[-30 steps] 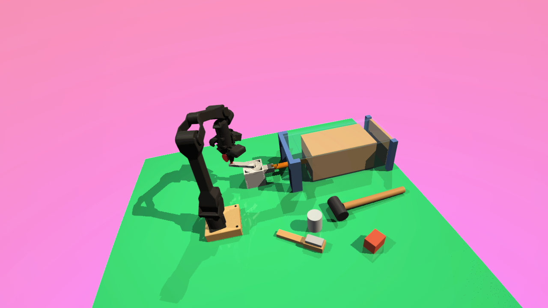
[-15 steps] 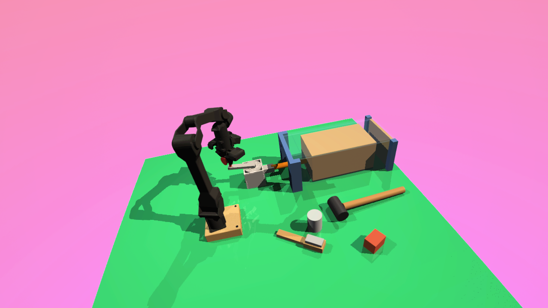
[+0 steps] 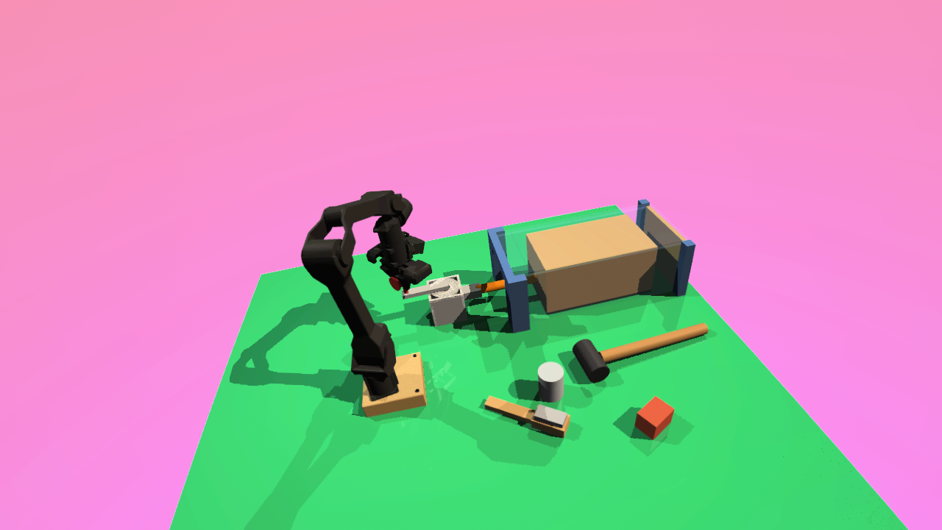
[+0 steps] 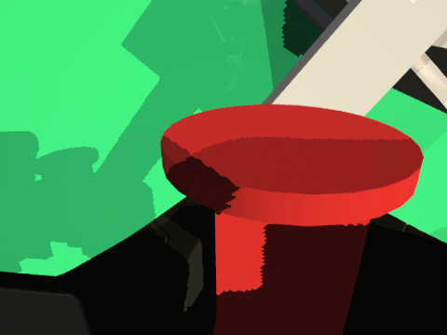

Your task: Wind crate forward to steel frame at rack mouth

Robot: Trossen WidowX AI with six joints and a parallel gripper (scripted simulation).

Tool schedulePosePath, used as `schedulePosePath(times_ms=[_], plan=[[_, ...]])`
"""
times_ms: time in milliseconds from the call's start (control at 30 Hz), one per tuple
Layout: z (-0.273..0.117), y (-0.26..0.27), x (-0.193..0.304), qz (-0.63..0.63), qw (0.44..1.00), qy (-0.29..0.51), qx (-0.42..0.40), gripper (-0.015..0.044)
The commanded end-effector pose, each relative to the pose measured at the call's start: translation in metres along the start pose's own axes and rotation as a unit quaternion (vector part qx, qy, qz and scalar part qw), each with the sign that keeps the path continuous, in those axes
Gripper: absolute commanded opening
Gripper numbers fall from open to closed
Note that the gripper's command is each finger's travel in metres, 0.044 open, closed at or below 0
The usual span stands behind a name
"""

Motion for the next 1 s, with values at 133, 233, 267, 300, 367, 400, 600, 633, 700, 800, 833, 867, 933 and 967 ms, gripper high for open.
schedulePosePath(times_ms=[133,233,267,300,367,400,600,633,700,800,833,867,933,967], plan=[[0.001,-0.03,0.016,0.007,1.0,0.011,0.016,0.0],[0.001,-0.035,0.017,0.007,1.0,0.011,0.016,0.0],[0.001,-0.036,0.017,0.007,1.0,0.011,0.016,0.0],[0.001,-0.038,0.018,0.007,1.0,0.011,0.016,0.0],[0.001,-0.041,0.018,0.007,1.0,0.011,0.016,0.0],[0.001,-0.043,0.019,0.007,1.0,0.011,0.016,0.0],[0.0,-0.052,0.02,0.007,1.0,0.011,0.017,0.0],[0.0,-0.054,0.02,0.007,1.0,0.011,0.017,0.0],[0.0,-0.057,0.02,0.007,1.0,0.011,0.017,0.0],[0.0,-0.062,0.021,0.007,1.0,0.011,0.017,0.0],[0.0,-0.064,0.02,0.007,1.0,0.011,0.017,0.0],[0.0,-0.065,0.02,0.007,1.0,0.011,0.017,0.0],[0.0,-0.068,0.02,0.007,1.0,0.011,0.017,0.0],[0.0,-0.07,0.02,0.007,1.0,0.011,0.018,0.0]])
Point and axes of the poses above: the point midway between the two fingers, 35 mm back from their tips, its own z axis out along the fingers, its own y axis across the jaws, x = y × z, the point moved 1 cm from there along -z, back along the fingers, and after that the axes turned 2 degrees about -z, right-handed, at the moved point
